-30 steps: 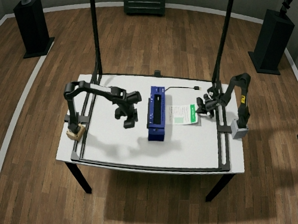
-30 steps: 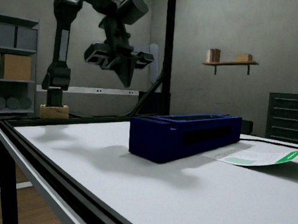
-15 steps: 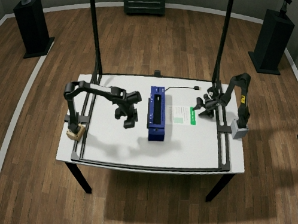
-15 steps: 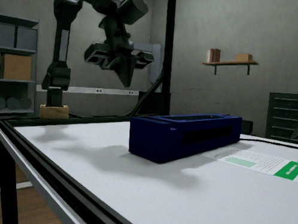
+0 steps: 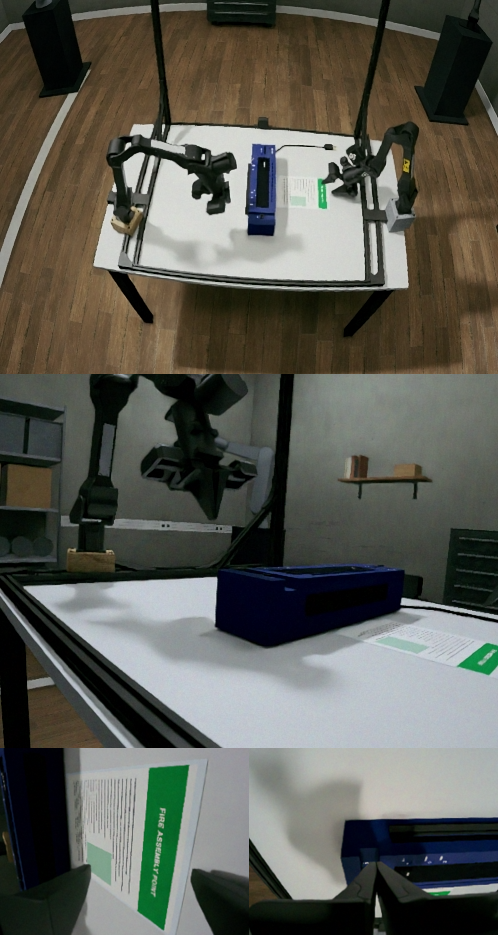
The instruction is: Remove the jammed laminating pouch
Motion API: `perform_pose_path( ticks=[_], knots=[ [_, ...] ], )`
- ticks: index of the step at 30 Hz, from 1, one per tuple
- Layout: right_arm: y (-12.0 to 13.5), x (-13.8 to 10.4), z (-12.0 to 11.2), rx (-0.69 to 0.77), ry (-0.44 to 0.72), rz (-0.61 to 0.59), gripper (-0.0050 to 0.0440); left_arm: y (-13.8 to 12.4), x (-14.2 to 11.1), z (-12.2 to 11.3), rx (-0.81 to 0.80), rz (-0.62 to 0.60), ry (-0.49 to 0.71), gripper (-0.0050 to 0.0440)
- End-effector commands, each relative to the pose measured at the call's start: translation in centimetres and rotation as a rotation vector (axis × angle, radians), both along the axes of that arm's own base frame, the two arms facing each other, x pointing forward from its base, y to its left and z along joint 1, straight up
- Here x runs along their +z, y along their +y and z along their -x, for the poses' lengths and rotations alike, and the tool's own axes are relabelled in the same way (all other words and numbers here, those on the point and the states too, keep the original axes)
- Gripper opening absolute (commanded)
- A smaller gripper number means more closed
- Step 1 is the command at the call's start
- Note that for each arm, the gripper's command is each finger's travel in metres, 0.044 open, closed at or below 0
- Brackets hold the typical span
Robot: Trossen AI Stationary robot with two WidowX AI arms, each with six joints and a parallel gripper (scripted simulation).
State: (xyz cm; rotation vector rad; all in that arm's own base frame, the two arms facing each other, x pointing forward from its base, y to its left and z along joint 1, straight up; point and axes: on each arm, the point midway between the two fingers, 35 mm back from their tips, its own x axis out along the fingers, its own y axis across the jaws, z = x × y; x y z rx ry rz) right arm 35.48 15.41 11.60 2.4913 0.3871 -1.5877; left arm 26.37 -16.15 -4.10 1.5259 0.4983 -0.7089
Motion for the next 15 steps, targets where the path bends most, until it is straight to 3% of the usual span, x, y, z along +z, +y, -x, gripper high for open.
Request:
perform_pose_path(
  ticks=[1,15],
  knots=[
    [0.1,0.9,-0.2,0.0,-0.023,-0.011,-0.005,-0.2,0.4,-0.2,0.0,0.01,-0.011,0.0347],
    [0.1,0.9,-0.2,0.0,-0.023,-0.011,-0.005,-5.4,0.4,0.6,0.0,0.006,-0.005,0.0347]
  ],
)
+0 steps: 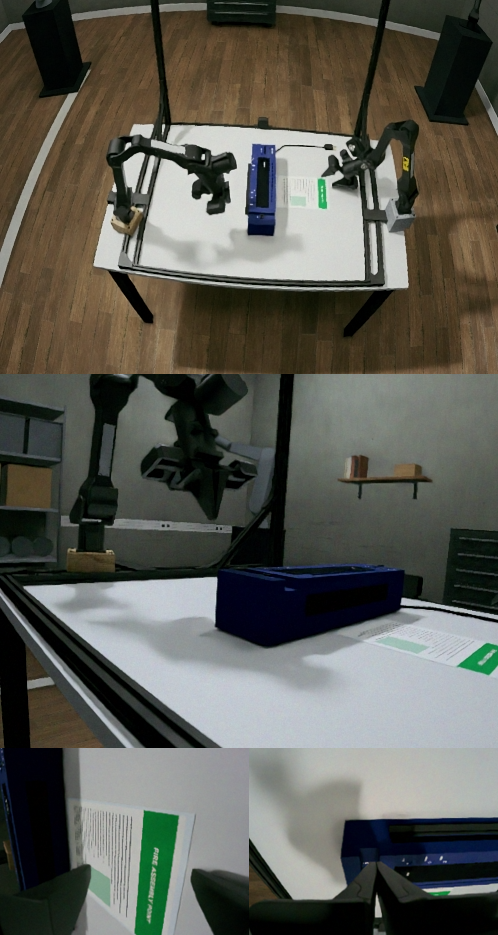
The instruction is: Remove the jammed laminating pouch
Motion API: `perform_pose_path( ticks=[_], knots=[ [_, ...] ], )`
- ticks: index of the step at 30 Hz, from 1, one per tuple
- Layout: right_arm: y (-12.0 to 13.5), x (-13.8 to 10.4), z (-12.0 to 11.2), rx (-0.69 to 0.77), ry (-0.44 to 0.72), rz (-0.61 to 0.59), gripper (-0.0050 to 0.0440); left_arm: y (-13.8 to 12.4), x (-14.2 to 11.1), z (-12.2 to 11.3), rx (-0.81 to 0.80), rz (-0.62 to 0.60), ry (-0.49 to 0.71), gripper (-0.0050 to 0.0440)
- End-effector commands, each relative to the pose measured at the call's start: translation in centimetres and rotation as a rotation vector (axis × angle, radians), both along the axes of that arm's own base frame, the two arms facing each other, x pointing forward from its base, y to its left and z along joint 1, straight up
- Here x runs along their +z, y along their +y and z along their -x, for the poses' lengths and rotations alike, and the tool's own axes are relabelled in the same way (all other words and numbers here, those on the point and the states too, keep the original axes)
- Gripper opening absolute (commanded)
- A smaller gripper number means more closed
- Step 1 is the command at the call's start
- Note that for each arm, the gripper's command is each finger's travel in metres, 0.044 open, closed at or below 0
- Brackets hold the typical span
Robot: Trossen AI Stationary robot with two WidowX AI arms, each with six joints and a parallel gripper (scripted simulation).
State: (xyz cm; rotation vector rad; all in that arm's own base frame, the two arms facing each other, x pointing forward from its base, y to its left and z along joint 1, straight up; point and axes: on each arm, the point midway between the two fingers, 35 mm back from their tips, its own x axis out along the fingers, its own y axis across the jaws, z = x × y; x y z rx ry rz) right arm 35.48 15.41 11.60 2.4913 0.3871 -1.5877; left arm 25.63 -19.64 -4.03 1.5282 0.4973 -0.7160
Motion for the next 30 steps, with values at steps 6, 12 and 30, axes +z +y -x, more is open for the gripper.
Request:
perform_pose_path(
  ticks=[6,12,30],
  knots=[
    [0.1,0.9,-0.2,0.0,-0.023,-0.011,-0.005,-1.8,0.5,0.0,0.0,0.011,-0.008,0.0347],
    [0.1,0.9,-0.2,0.0,-0.023,-0.011,-0.005,-4.2,0.5,0.3,0.001,0.009,-0.006,0.0347],
    [0.1,0.9,-0.2,0.0,-0.023,-0.011,-0.005,-7.9,0.6,0.9,0.002,0.009,-0.001,0.0347]
  ],
)
